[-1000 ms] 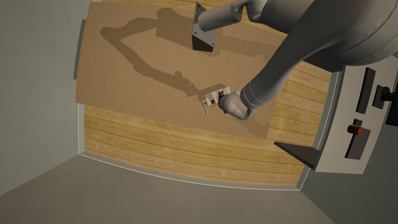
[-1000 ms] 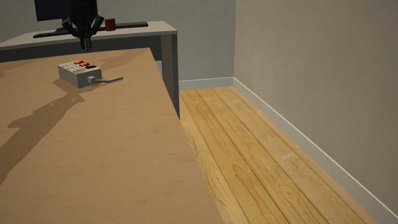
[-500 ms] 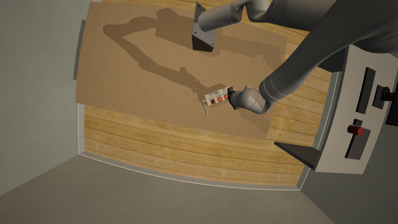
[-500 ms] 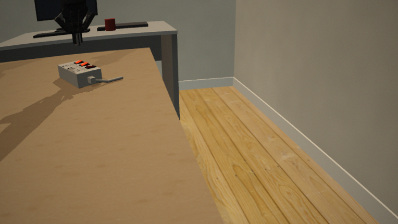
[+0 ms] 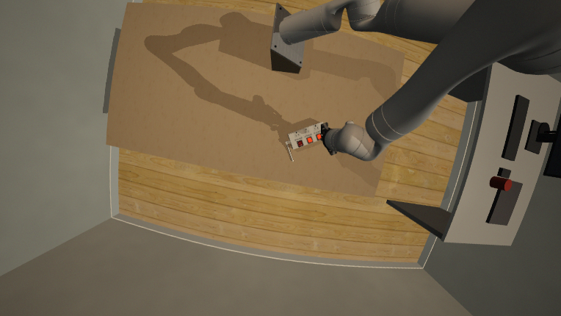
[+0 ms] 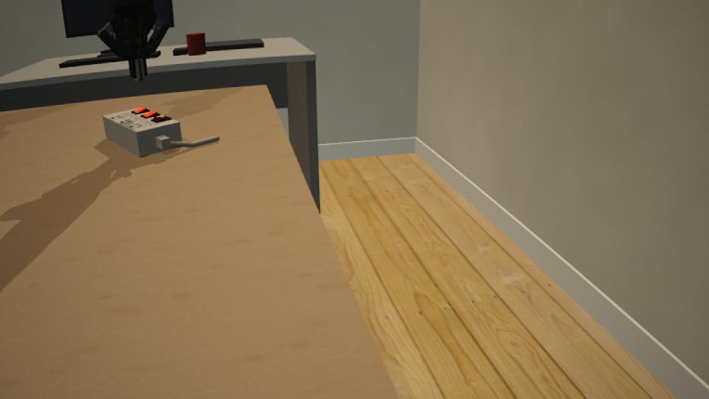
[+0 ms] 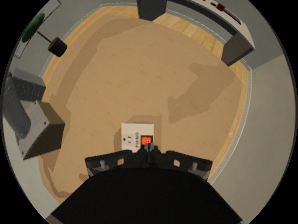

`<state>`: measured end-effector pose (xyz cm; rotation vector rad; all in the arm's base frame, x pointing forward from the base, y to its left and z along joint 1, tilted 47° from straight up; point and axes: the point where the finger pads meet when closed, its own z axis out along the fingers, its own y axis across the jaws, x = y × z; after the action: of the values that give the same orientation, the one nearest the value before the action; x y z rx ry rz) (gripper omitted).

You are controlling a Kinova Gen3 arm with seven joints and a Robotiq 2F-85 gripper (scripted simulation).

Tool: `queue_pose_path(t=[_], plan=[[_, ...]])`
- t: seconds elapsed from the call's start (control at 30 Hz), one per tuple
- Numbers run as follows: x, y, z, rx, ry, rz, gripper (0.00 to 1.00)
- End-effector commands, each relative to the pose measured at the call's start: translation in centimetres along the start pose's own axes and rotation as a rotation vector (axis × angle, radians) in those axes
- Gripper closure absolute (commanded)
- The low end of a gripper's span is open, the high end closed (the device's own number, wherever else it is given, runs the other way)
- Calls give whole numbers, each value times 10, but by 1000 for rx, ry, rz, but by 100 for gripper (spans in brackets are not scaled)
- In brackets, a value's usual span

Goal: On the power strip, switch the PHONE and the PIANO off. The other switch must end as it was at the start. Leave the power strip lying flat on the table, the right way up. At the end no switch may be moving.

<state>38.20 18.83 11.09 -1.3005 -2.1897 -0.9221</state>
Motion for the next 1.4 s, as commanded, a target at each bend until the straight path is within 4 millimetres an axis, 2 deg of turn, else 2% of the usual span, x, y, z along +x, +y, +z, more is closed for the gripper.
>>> queue_pose_path(t=[0.0, 0.73, 1.37], plan=[[0, 0, 0, -1, -1, 0, 100], [0, 0, 2, -1, -1, 0, 100], [-1, 0, 20, -1, -1, 1, 100]])
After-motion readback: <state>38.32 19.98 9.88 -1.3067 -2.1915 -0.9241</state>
